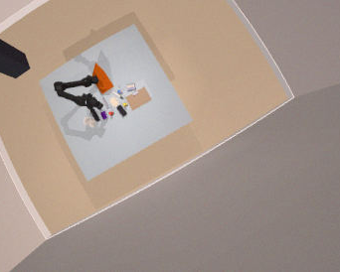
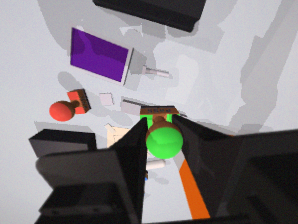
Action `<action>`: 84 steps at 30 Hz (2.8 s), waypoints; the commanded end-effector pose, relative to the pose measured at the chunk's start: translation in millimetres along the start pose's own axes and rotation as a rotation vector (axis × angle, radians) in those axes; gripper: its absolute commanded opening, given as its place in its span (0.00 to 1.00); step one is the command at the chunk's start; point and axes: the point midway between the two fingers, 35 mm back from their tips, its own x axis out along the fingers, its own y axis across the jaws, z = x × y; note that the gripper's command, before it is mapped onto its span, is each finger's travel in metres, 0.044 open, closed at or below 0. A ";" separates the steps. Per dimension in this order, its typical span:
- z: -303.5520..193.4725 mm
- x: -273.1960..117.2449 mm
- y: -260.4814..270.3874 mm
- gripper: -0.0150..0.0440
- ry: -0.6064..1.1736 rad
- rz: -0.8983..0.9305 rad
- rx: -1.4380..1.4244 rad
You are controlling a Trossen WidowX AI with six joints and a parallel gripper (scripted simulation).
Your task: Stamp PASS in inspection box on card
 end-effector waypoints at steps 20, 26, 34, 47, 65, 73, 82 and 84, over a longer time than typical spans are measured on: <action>32.8 9.2 -59.9 0.25 -0.015 -0.013 -0.005; 32.5 18.9 -58.8 0.25 -0.011 -0.012 -0.005; 32.4 31.9 -58.1 0.25 -0.009 -0.011 -0.005; 33.0 53.3 -58.7 0.25 -0.012 -0.011 -0.004; 34.6 70.4 -60.3 0.43 -0.015 -0.009 0.001; 34.6 70.4 -60.3 0.70 -0.015 -0.009 0.001; 30.8 -26.5 -55.7 0.70 -0.003 0.003 -0.075; 31.9 -43.9 -59.5 0.70 -0.014 0.001 -0.088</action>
